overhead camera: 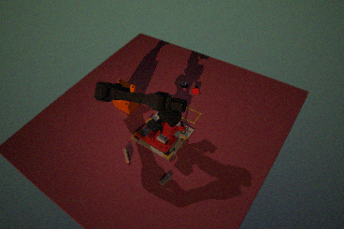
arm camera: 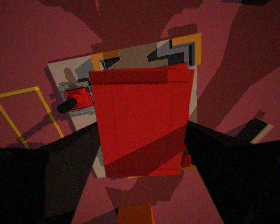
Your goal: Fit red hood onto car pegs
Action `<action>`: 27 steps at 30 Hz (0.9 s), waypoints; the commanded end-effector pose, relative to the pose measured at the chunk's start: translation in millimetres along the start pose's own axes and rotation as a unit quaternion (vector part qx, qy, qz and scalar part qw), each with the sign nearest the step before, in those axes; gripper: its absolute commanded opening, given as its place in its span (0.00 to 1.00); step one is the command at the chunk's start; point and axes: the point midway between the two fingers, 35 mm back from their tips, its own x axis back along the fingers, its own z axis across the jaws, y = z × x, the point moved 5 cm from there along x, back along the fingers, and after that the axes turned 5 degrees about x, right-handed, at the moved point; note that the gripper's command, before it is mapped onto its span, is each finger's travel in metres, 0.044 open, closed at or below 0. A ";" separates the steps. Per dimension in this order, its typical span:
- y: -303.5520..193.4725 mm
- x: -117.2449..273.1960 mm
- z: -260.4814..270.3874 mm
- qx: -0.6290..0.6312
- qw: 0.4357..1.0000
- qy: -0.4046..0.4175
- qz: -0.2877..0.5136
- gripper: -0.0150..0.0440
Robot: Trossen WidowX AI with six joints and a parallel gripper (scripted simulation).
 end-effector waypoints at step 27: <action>-20.7 -53.0 -25.8 0.086 0.996 -0.005 -0.001 0.25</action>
